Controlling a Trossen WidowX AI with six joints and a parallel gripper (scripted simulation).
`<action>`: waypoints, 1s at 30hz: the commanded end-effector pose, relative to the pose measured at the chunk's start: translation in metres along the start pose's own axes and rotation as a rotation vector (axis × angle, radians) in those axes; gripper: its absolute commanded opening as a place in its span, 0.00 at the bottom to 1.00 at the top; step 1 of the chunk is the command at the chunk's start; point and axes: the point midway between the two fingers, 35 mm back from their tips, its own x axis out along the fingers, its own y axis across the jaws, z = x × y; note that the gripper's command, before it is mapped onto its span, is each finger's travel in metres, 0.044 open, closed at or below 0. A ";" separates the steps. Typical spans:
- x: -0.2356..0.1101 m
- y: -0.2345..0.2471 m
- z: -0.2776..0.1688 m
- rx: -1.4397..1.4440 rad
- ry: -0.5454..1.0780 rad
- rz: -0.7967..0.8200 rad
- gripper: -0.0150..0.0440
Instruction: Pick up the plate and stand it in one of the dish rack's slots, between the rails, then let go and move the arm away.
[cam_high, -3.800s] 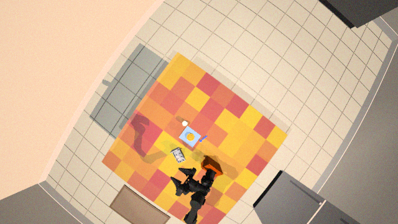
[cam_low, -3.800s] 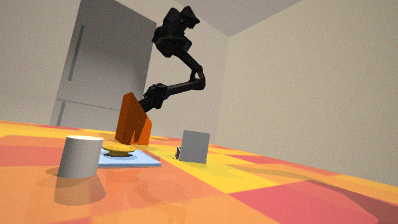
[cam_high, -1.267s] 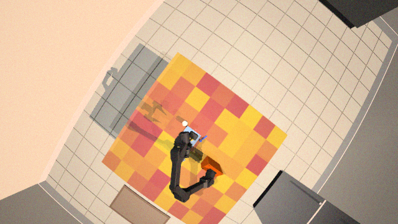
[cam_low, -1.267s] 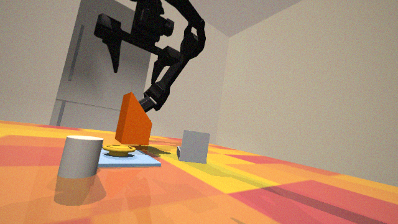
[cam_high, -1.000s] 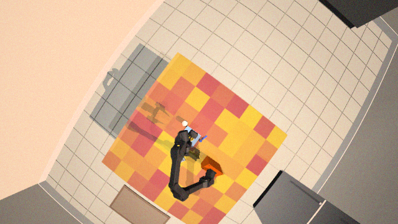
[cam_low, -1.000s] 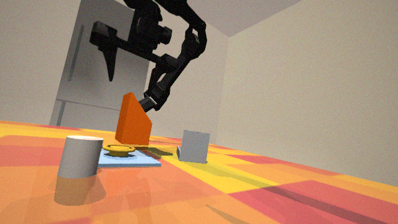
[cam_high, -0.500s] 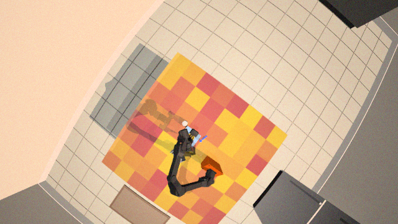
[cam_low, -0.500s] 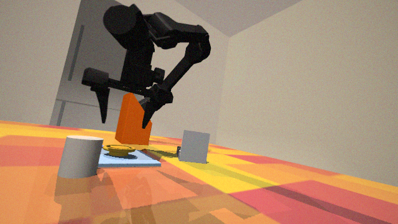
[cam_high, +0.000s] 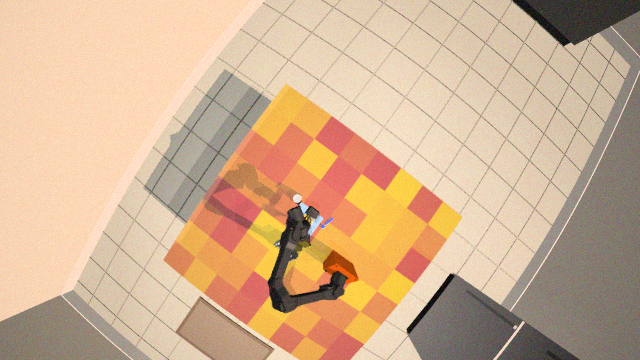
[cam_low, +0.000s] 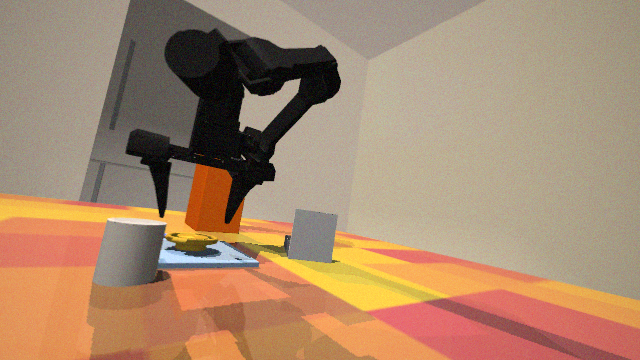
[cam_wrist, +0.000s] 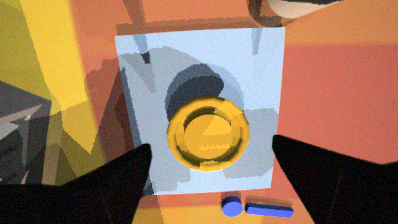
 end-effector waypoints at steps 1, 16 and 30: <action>0.008 0.000 -0.001 0.005 -0.001 0.005 0.93; 0.032 0.001 -0.004 0.005 0.000 0.007 0.93; 0.037 0.001 -0.005 0.005 0.000 0.008 0.86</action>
